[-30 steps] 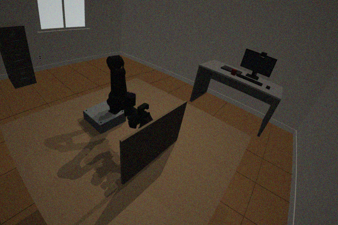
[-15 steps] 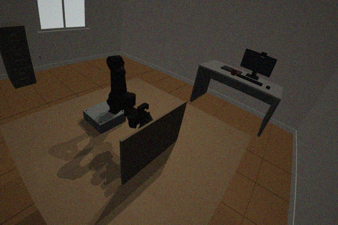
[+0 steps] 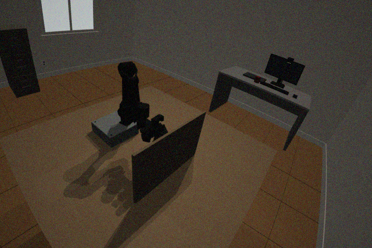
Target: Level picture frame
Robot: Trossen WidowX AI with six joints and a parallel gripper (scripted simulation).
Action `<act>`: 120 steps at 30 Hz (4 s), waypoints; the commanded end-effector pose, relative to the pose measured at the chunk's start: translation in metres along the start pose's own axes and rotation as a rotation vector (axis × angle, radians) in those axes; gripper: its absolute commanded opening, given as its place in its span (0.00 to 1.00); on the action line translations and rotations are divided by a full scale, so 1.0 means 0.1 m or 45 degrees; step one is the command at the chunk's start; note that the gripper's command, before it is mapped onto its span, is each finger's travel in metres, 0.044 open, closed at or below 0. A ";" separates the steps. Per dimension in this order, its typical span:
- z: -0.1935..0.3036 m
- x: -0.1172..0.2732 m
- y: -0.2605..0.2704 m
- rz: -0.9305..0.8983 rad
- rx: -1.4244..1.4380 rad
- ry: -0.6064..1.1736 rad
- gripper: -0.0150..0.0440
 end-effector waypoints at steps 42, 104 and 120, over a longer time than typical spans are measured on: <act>0.01 0.00 -0.05 -0.002 0.114 0.001 0.25; -0.27 1.70 0.39 0.016 -0.162 -0.012 0.69; -0.10 2.00 0.31 0.010 -0.235 -0.006 0.69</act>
Point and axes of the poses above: the point midway between the two fingers, 35 mm back from their tips, its own x axis back along the fingers, its own y axis across the jaws, z = x × y, the point moved 1 cm from there along x, back along the fingers, and after that the axes turned 1 degree about -x, right-handed, at the moved point
